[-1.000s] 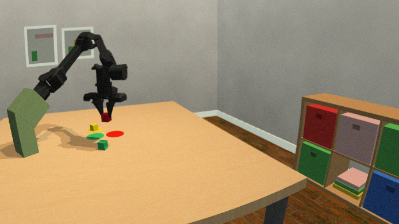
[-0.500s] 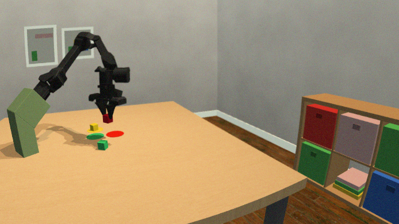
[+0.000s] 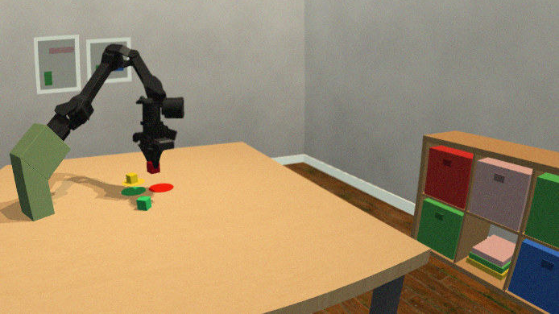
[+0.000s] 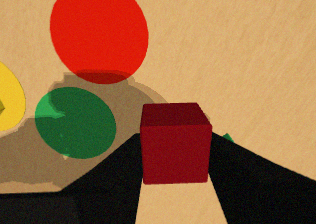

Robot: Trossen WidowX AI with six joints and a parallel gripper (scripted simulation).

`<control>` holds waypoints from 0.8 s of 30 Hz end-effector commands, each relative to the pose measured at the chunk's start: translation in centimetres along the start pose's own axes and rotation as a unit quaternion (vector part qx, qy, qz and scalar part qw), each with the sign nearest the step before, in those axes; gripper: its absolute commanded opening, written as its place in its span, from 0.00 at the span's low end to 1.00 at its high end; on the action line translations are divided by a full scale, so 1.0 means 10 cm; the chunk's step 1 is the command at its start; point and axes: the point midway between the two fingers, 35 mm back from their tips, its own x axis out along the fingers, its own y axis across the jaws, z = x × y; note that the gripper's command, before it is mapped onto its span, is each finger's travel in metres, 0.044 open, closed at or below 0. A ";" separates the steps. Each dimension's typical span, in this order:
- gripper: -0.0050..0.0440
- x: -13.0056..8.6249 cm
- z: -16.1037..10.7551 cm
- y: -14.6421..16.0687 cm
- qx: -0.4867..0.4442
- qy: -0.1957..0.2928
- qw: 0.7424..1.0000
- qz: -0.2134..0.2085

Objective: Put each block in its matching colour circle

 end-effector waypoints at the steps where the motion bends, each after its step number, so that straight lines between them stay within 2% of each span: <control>1: 0.32 0.00 0.09 0.08 0.050 -0.006 0.999 -0.011; 12: 0.32 0.05 0.21 0.23 0.160 -0.009 0.987 -0.011; 24: 0.32 0.11 0.37 0.42 0.308 -0.018 0.951 -0.009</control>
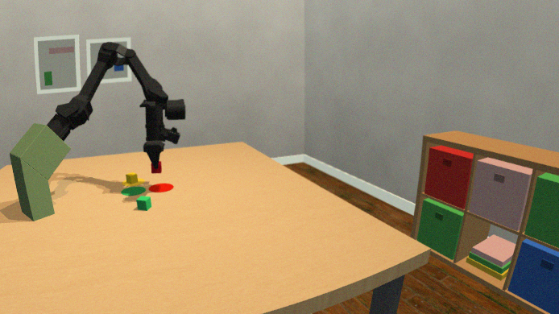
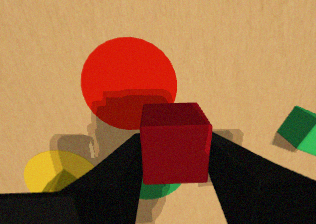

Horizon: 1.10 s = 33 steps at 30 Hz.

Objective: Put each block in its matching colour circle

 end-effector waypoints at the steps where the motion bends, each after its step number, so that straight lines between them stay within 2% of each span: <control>1: 0.32 -0.02 0.03 0.12 0.056 -0.016 0.998 -0.003; 3: 0.32 -0.02 0.03 0.12 0.056 -0.016 0.998 -0.003; 14: 0.32 0.01 0.05 0.35 0.194 -0.026 0.981 0.006; 22: 0.32 0.01 0.06 0.37 0.206 -0.027 0.978 0.007; 33: 0.32 0.34 0.03 0.33 0.212 -0.019 0.977 0.004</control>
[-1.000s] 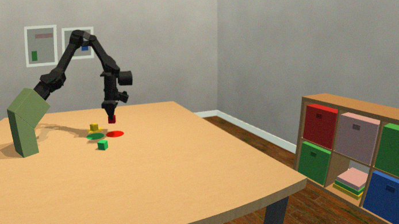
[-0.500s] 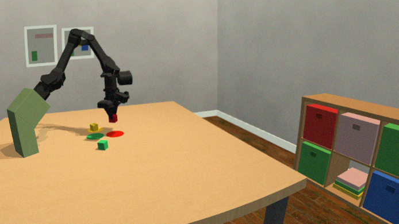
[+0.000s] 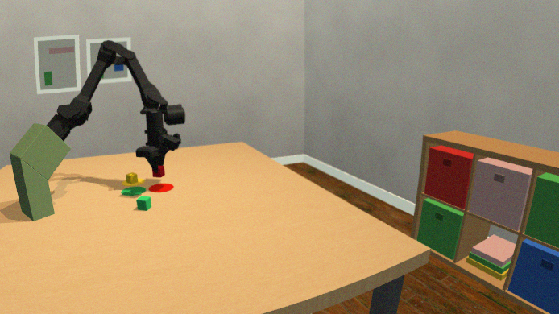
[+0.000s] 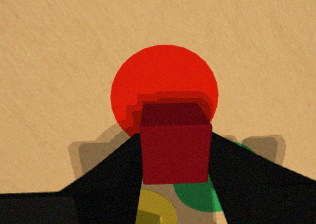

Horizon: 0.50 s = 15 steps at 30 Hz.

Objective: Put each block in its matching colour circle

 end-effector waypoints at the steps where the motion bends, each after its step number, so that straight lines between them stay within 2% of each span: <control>1: 0.32 0.11 0.00 0.01 0.001 -0.003 1.000 0.001; 15: 0.32 0.11 0.02 0.04 -0.003 -0.007 1.000 0.005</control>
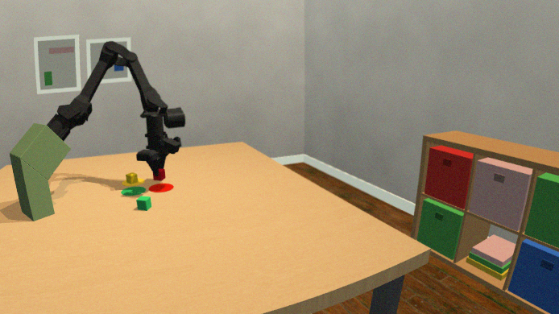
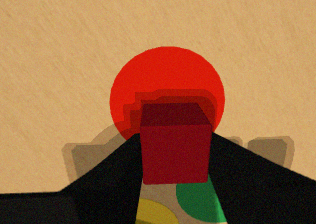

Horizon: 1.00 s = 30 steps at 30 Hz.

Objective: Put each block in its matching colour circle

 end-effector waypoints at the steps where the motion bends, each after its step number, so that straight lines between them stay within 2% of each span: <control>1: 0.32 0.01 0.02 0.02 -0.002 -0.004 1.000 0.002; 21: 0.32 0.31 0.04 0.02 -0.002 -0.004 1.000 0.002; 30: 0.32 0.26 0.03 0.03 -0.003 -0.004 1.000 0.003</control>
